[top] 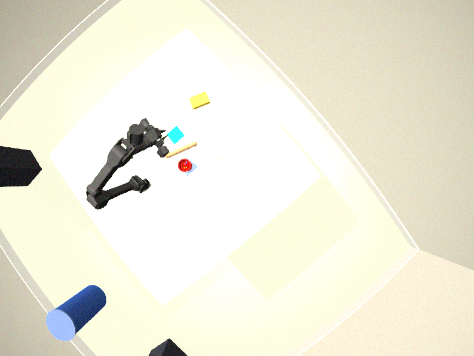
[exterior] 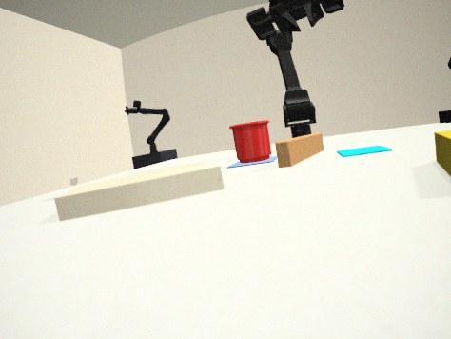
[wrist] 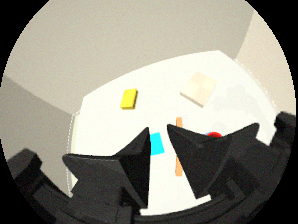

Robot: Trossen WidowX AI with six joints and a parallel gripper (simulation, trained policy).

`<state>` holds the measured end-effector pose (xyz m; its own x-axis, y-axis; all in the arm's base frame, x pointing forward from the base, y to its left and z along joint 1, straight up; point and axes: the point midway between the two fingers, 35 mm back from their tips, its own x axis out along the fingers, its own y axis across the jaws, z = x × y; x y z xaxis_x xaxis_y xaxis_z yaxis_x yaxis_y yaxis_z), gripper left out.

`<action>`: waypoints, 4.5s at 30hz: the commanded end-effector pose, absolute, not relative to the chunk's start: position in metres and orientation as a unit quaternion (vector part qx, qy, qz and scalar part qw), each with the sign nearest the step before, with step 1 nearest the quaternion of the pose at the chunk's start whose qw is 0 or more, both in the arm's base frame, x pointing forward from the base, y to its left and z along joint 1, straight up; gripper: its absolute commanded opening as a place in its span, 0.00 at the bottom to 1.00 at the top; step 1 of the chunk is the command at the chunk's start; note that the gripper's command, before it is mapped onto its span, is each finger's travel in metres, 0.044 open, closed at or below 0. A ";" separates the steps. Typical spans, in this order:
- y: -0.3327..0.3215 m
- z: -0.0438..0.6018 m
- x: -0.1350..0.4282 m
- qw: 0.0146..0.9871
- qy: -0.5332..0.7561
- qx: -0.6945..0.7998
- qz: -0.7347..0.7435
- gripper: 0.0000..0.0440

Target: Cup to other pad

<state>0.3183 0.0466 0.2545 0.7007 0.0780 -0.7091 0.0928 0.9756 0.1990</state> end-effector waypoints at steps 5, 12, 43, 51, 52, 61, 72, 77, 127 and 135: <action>0.044 0.244 0.315 0.893 0.438 0.101 -0.019 0.26; 0.041 0.234 0.310 0.868 0.489 0.086 -0.030 0.28; -0.001 0.187 0.288 0.740 0.671 0.001 -0.050 0.30; -0.014 0.172 0.285 0.714 0.698 -0.011 -0.050 0.32; -0.016 0.170 0.285 0.712 0.701 -0.012 -0.050 0.32; -0.030 0.150 0.282 0.692 0.720 -0.023 -0.044 0.36; -0.045 0.121 0.278 0.674 0.737 -0.038 -0.027 0.40; -0.050 0.107 0.276 0.667 0.743 -0.047 -0.014 0.40; -0.023 0.124 0.311 0.685 0.683 -0.200 0.157 0.00; 0.003 0.133 0.324 0.697 0.661 -0.218 0.172 0.00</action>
